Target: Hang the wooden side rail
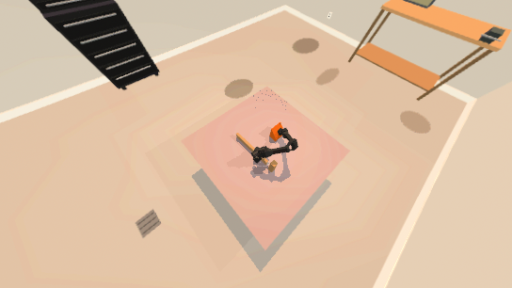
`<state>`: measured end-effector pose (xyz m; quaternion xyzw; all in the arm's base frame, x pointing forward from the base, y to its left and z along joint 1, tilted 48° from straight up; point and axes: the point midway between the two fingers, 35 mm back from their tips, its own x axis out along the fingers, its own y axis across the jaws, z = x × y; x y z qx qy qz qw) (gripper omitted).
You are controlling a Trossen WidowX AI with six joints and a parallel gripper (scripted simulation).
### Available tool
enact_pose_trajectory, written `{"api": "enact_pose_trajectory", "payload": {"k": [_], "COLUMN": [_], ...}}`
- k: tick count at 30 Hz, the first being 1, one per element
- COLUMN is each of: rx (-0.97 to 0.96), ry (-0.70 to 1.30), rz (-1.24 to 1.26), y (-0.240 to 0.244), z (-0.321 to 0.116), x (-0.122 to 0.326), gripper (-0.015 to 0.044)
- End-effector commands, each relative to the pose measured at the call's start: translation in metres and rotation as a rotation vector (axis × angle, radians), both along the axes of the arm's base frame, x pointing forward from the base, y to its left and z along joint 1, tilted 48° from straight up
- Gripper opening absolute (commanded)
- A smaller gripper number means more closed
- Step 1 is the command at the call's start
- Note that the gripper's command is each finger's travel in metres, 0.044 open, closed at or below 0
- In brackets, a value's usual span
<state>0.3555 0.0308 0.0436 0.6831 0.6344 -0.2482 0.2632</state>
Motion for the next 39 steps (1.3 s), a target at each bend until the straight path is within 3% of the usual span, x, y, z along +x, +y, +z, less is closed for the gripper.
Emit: {"api": "enact_pose_trajectory", "payload": {"k": [1,39], "rx": [-0.003,-0.004], "ry": [-0.001,-0.001], "rz": [-0.012,-0.013], "y": [-0.0058,-0.0104], "z": [0.0020,0.0062], "x": [0.0005,0.0000], "gripper": [0.0000,0.0000]}}
